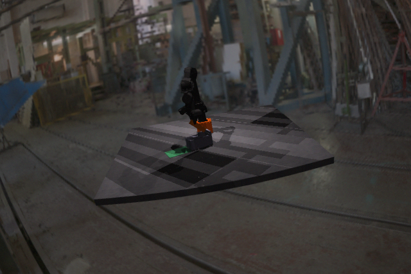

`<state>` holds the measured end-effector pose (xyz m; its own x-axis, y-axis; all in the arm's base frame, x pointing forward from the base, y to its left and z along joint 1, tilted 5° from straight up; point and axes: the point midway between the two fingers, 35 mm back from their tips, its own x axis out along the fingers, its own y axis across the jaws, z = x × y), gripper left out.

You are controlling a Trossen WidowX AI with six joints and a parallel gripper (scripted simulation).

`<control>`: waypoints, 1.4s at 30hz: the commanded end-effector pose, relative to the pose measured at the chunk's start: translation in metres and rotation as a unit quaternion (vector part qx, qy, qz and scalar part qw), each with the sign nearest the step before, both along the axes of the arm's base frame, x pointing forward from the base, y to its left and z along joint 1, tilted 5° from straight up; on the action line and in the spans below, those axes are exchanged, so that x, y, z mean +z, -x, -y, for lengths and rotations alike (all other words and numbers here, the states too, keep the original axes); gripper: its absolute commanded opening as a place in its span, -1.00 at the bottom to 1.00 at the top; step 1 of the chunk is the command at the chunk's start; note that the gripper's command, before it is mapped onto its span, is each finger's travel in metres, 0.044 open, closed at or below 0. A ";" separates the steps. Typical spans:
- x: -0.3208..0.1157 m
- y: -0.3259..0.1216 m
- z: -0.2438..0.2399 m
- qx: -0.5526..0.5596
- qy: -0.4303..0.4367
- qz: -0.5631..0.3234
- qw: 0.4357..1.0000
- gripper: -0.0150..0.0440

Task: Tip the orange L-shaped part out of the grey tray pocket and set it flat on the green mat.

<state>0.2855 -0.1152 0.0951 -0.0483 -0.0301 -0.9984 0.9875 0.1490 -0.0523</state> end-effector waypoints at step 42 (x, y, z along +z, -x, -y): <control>-0.001 -0.008 0.160 0.000 0.006 -0.001 1.000 -0.49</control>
<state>0.2940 -0.2736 0.0977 -0.0476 -0.0390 -0.9981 0.9883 0.1430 -0.0528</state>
